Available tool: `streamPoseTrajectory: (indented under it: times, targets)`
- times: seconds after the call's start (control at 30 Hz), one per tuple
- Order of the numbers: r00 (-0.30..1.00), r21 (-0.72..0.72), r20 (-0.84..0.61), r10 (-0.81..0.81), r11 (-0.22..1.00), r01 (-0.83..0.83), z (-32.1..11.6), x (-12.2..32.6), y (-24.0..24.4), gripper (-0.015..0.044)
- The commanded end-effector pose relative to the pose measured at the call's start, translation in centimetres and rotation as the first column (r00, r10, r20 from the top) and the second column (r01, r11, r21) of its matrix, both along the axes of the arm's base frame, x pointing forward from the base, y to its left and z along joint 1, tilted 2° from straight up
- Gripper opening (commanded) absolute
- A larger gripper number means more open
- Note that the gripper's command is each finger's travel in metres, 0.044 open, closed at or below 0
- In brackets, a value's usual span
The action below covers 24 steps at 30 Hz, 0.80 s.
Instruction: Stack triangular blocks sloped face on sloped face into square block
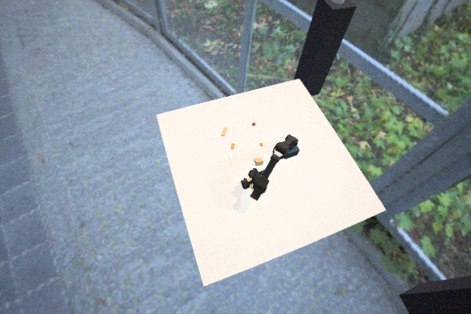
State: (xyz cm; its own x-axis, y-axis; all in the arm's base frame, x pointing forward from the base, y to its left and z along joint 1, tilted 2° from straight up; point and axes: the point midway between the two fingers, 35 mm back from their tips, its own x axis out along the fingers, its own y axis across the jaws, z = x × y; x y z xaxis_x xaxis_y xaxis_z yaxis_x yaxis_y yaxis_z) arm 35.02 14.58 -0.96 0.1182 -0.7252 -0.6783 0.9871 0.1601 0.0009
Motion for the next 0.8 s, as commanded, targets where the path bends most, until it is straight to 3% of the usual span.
streamPoseTrajectory:
  times: [0.0,0.2,0.43,0.63,0.77]
  targets:
    - [1.0,0.002,-0.006,0.001,1.0,-0.001,-0.1,-0.1,0.0,0.044]
    - [1.0,0.002,-0.006,0.003,1.0,-0.003,0.2,-0.1,0.0,0.044]
    - [0.999,0.014,-0.002,0.047,0.999,-0.047,9.7,0.0,0.0,0.044]
    - [0.999,0.035,0.016,0.037,0.999,-0.038,9.8,0.1,0.1,0.044]
    - [0.99,0.183,-0.142,-0.025,0.982,0.051,7.4,-0.3,-1.9,0.044]
